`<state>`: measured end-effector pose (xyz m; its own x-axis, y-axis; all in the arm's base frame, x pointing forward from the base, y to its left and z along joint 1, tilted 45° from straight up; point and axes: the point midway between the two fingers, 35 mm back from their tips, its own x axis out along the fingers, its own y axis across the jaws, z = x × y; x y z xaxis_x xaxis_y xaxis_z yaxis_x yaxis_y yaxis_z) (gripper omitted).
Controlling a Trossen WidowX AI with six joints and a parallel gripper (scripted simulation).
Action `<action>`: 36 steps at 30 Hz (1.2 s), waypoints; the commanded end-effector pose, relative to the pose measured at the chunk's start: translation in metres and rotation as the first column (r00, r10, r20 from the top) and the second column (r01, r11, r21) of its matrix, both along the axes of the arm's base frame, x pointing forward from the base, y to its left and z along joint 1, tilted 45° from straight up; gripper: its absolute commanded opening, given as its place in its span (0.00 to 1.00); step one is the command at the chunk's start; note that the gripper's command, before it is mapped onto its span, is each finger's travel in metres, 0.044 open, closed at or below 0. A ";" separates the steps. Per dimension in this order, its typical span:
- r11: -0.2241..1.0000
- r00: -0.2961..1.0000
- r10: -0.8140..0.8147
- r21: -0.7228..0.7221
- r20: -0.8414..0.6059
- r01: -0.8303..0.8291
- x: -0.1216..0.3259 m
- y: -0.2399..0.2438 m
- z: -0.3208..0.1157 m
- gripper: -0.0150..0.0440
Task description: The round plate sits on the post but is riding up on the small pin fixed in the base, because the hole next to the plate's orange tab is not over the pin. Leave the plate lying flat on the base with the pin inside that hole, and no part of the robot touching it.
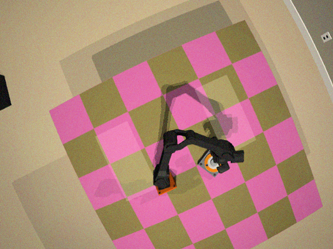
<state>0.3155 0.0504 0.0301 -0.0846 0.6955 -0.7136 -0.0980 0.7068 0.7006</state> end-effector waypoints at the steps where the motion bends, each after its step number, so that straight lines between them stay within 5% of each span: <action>1: 1.000 1.000 -0.003 0.000 0.006 0.003 0.007 -0.002 -0.002 0.25; 36: 1.000 1.000 -0.003 -0.002 0.007 0.003 0.031 -0.026 -0.025 0.25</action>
